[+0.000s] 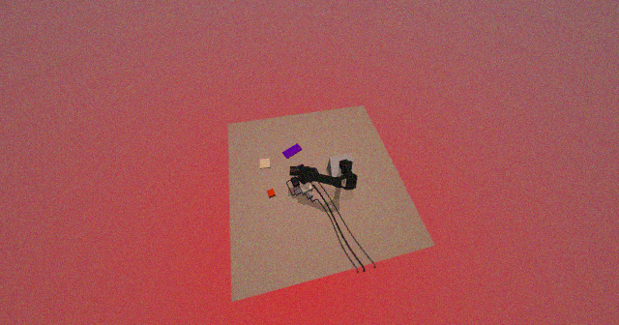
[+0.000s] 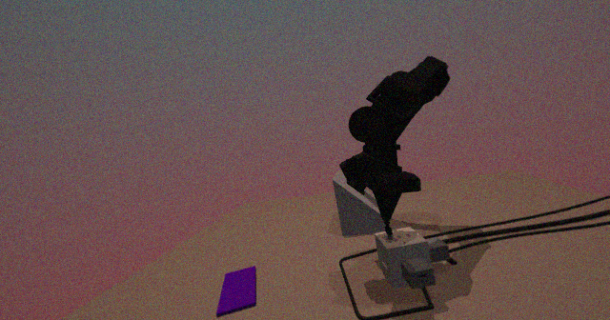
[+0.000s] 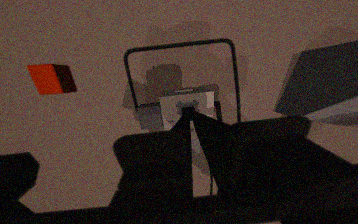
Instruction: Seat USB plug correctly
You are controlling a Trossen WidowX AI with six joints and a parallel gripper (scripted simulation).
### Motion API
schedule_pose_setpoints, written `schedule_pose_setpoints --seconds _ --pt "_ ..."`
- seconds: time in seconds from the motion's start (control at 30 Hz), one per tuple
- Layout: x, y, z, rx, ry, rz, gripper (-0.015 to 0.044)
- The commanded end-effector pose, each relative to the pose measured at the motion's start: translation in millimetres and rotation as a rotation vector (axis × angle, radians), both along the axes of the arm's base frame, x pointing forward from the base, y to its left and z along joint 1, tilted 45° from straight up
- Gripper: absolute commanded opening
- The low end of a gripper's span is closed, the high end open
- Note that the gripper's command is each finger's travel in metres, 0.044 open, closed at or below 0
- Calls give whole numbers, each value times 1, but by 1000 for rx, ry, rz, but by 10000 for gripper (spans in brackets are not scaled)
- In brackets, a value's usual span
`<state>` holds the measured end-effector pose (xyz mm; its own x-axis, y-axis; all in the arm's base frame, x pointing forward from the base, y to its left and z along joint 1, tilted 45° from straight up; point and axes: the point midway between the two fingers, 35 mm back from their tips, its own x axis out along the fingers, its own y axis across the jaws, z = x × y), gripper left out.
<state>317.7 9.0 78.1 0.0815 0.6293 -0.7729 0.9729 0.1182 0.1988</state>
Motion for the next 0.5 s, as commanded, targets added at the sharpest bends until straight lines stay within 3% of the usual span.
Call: schedule_pose_setpoints --seconds 0.0,0.47 --pt "-1 0 -2 -1 5 -2 0" --pt "-1 2 -3 -1 5 -2 0"
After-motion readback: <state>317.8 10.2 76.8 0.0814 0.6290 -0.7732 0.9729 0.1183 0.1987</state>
